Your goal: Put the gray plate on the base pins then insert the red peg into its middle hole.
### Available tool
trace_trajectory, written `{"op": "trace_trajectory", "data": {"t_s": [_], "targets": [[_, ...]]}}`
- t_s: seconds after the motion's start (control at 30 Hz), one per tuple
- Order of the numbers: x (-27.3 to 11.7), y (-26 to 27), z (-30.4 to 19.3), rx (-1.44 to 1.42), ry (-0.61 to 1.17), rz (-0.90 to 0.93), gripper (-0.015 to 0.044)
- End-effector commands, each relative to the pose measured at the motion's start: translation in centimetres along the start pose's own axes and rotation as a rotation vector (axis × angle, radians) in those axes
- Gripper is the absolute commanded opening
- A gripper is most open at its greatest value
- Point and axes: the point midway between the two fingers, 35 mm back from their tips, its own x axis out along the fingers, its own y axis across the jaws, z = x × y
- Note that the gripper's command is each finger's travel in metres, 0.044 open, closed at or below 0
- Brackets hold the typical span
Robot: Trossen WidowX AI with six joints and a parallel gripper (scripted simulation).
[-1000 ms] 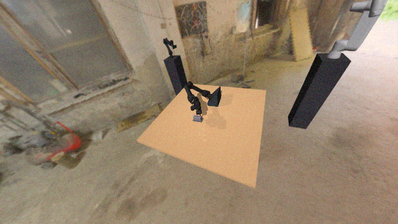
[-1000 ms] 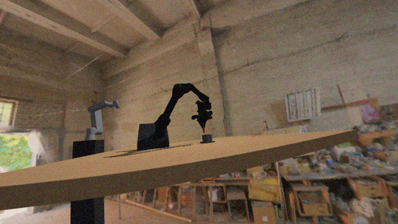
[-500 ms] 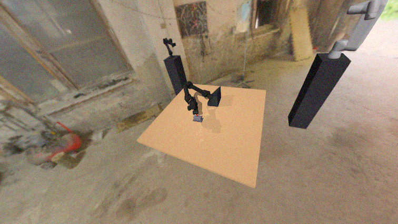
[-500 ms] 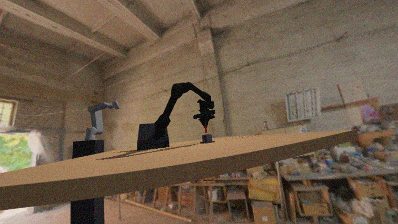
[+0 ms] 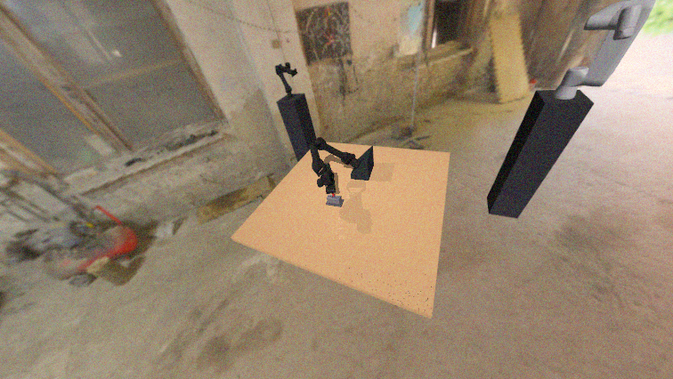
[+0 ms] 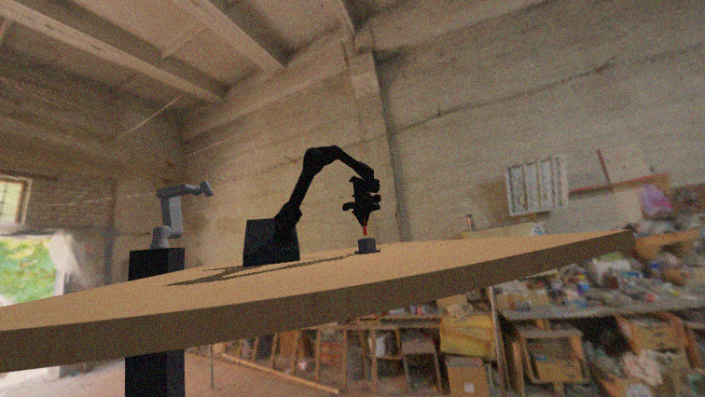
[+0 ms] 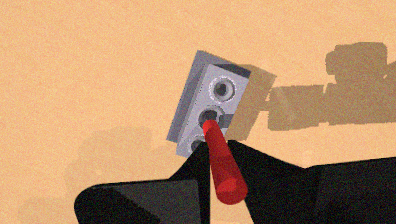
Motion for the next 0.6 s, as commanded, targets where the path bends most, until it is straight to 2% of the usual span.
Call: {"op": "trace_trajectory", "data": {"t_s": [0.0,0.57], "targets": [[0.0,0.0,0.0,-0.001,-0.001,0.0,0.0],[1.6,-0.1,0.2,-0.004,-0.005,-0.001,0.0]]}}
